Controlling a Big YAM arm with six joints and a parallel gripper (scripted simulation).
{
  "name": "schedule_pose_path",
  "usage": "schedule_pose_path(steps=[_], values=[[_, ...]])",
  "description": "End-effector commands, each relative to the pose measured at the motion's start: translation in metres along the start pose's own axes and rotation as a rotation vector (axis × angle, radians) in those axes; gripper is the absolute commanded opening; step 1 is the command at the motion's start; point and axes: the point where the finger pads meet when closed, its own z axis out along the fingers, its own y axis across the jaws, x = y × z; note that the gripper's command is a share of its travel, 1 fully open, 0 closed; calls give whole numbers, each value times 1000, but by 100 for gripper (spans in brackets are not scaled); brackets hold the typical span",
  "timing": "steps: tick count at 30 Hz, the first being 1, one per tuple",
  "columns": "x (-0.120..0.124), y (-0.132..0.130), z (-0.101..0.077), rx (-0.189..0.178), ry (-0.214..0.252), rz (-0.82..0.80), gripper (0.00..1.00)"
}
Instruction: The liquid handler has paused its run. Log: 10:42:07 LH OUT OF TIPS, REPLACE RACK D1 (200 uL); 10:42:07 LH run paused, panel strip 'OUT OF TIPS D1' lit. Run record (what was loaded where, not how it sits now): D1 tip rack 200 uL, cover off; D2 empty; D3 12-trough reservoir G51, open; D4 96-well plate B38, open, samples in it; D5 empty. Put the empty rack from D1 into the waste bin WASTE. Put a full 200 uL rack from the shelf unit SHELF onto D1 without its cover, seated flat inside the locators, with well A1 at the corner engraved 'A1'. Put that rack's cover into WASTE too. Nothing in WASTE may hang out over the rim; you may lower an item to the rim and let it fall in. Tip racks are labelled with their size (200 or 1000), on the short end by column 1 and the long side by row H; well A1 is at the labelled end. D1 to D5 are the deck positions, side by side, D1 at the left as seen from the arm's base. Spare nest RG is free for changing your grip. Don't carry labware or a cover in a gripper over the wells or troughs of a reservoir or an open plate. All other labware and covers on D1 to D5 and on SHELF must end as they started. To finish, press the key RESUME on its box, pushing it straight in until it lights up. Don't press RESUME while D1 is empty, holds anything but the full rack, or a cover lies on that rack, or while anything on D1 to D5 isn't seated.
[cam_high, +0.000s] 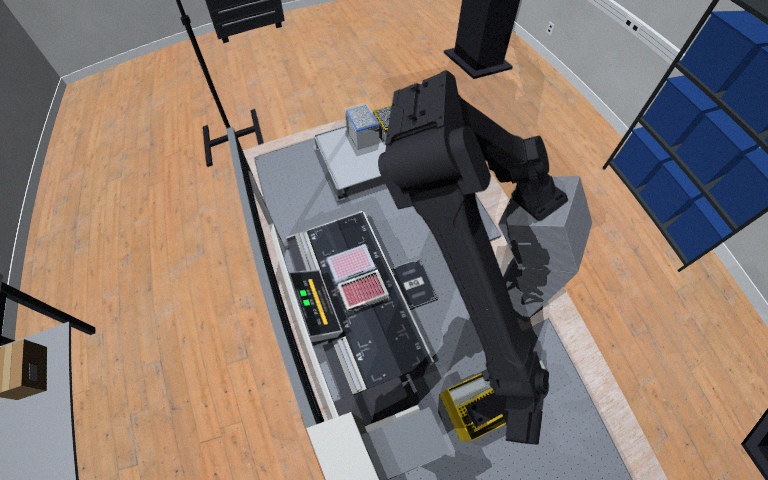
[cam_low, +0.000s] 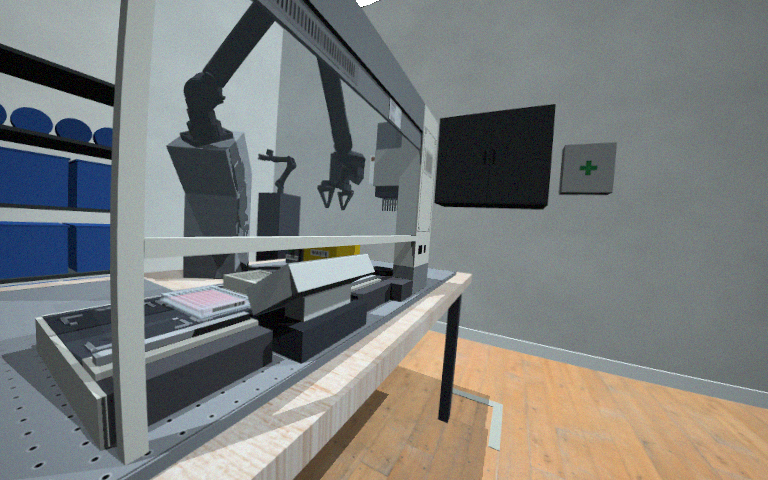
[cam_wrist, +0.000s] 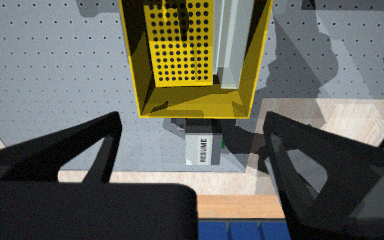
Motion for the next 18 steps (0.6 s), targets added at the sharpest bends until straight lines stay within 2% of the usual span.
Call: schedule_pose_path(steps=[1,6,7,9,18], values=[[-4,9,-21,-22,-20,11,100],[-4,8,-26,-22,-19,10,100],[8,5,-14,4,-2,-9,100],[-3,8,-31,-21,-18,10,100],[-9,13,-48,-31,-25,18,100]])
